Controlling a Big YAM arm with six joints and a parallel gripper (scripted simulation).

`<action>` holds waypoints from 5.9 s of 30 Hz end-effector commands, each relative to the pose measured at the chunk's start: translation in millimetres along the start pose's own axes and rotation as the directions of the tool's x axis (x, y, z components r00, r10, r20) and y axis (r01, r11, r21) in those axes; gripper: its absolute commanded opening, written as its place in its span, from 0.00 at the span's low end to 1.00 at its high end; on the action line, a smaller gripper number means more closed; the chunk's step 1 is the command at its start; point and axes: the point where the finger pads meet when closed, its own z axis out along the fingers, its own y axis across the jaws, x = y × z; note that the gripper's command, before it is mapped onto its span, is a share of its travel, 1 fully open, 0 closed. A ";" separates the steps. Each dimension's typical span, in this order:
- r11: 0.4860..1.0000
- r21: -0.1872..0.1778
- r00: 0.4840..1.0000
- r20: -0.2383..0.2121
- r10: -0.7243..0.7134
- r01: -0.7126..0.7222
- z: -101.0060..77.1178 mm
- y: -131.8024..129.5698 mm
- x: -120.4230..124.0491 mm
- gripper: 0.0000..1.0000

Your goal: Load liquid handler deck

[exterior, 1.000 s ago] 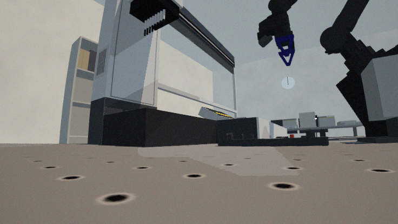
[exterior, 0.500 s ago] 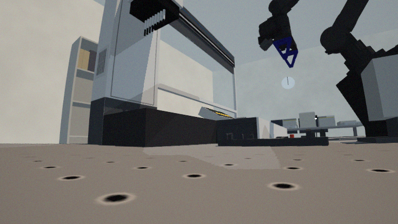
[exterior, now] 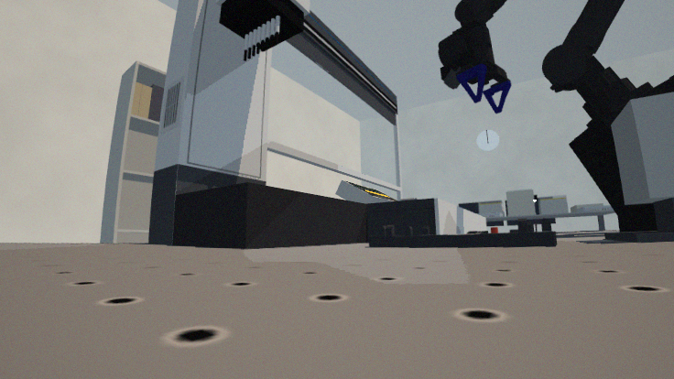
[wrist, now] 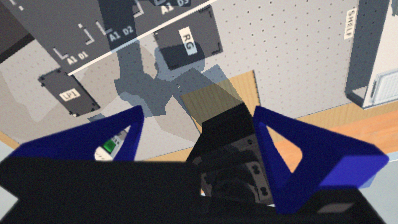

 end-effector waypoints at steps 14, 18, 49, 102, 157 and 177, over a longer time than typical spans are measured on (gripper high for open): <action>0.943 -0.013 0.942 0.040 0.332 -0.332 -10.0 1.9 -11.1 1.00; 0.929 -0.014 0.928 0.039 0.371 -0.371 -10.1 1.5 -11.1 1.00; 0.599 -0.030 0.599 0.026 0.801 -0.800 -0.5 0.6 -10.4 1.00; 0.400 -0.037 0.398 0.057 0.916 -0.916 -10.5 -150.1 -80.9 1.00; 0.395 -0.026 0.393 0.048 0.918 -0.918 -11.4 -248.3 -194.6 1.00; 0.387 -0.019 0.386 0.044 0.922 -0.922 -11.6 -333.7 -215.7 1.00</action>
